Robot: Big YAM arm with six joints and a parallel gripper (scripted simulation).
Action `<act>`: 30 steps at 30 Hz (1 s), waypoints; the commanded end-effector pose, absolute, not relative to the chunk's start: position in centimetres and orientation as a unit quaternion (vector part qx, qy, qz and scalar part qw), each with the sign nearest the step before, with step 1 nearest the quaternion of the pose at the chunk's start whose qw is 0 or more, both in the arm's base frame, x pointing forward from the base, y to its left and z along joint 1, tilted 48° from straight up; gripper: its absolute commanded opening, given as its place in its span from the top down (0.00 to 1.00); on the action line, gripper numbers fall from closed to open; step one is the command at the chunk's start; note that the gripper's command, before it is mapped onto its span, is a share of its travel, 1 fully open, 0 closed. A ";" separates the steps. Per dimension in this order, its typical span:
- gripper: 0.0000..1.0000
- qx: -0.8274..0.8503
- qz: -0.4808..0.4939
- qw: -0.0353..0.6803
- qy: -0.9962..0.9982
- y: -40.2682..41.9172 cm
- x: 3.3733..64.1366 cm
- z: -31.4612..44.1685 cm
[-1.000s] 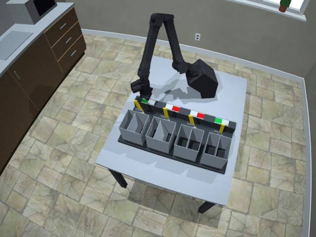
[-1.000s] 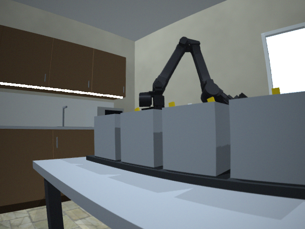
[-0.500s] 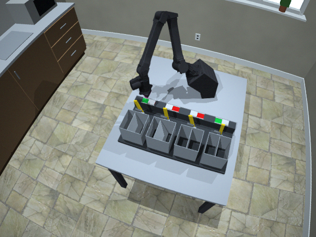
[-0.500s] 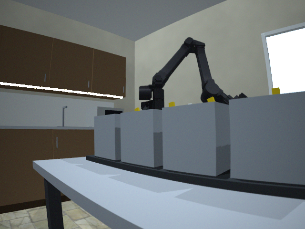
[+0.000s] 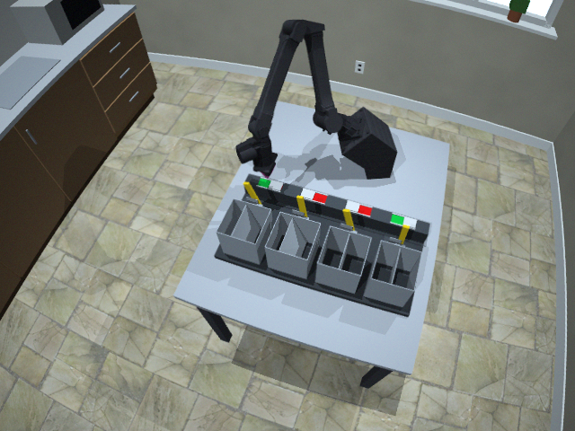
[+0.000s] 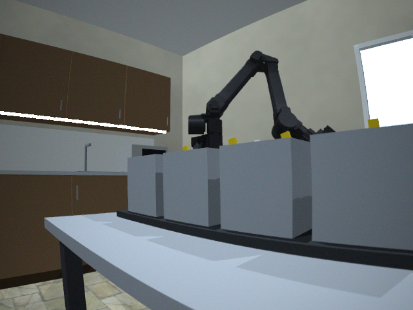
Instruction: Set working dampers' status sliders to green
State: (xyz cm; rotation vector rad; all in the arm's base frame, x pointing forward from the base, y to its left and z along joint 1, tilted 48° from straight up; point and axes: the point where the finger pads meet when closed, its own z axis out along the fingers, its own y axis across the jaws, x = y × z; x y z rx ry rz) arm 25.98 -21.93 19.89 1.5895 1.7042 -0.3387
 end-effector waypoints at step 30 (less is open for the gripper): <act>0.00 0.624 -0.132 0.381 0.669 -17.2 23.9 24.6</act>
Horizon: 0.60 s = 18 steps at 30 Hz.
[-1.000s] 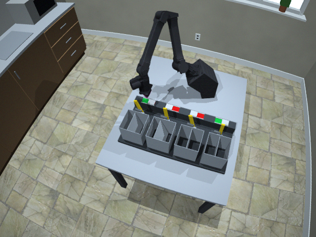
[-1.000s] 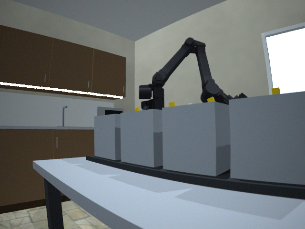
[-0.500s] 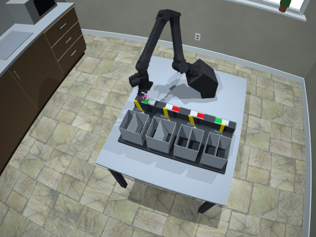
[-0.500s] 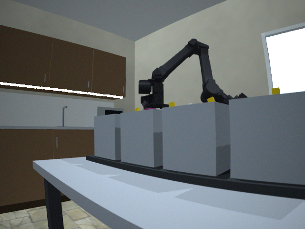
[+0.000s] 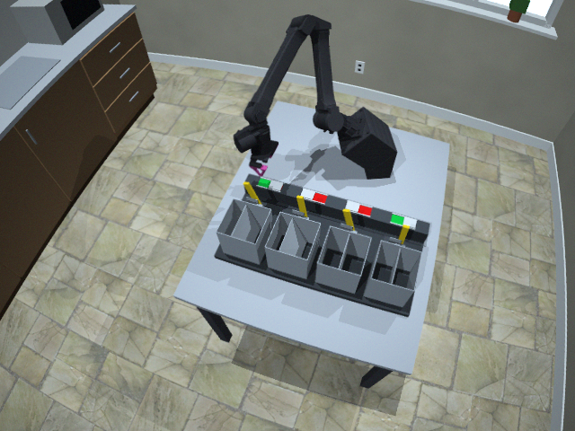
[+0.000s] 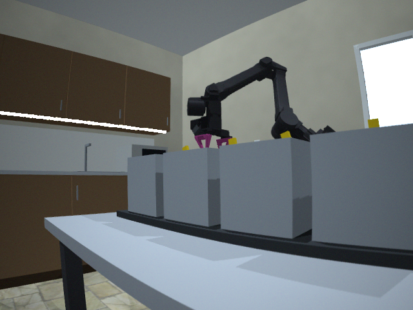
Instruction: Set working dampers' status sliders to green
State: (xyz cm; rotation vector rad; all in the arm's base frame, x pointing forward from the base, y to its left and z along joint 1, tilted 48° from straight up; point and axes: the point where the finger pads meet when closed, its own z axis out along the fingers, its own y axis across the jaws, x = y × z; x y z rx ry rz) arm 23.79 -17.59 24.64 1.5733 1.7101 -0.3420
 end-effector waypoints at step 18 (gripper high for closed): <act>0.00 0.627 -0.131 0.386 0.664 -17.4 23.8 24.9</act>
